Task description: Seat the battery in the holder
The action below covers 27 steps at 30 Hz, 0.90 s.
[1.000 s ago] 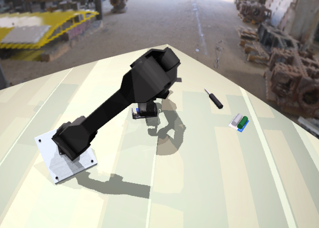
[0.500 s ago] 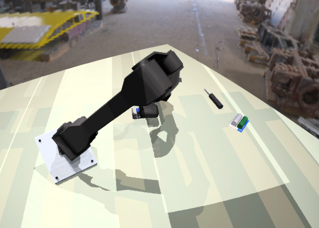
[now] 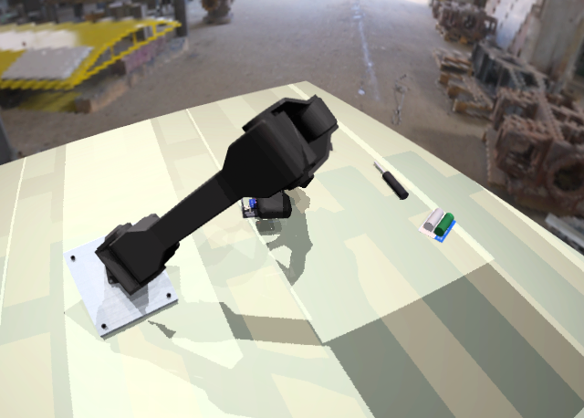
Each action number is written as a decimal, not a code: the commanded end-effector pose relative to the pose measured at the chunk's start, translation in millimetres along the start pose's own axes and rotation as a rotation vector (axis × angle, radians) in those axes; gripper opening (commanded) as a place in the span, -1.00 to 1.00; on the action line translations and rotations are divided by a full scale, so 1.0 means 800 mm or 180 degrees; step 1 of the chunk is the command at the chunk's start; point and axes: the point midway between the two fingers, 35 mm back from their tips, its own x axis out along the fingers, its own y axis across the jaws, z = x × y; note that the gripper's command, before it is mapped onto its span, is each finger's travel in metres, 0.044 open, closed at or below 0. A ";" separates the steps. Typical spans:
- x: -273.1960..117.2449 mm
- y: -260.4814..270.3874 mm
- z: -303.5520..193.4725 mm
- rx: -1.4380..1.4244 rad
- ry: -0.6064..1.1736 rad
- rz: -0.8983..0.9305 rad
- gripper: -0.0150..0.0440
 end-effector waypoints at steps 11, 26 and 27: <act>0.007 -0.006 -0.006 -0.0038 0.0110 0.0034 -0.25; 0.007 -0.006 -0.003 -0.0045 0.0139 0.0084 -0.25; 0.007 -0.006 -0.003 -0.0046 0.0141 0.0086 -0.25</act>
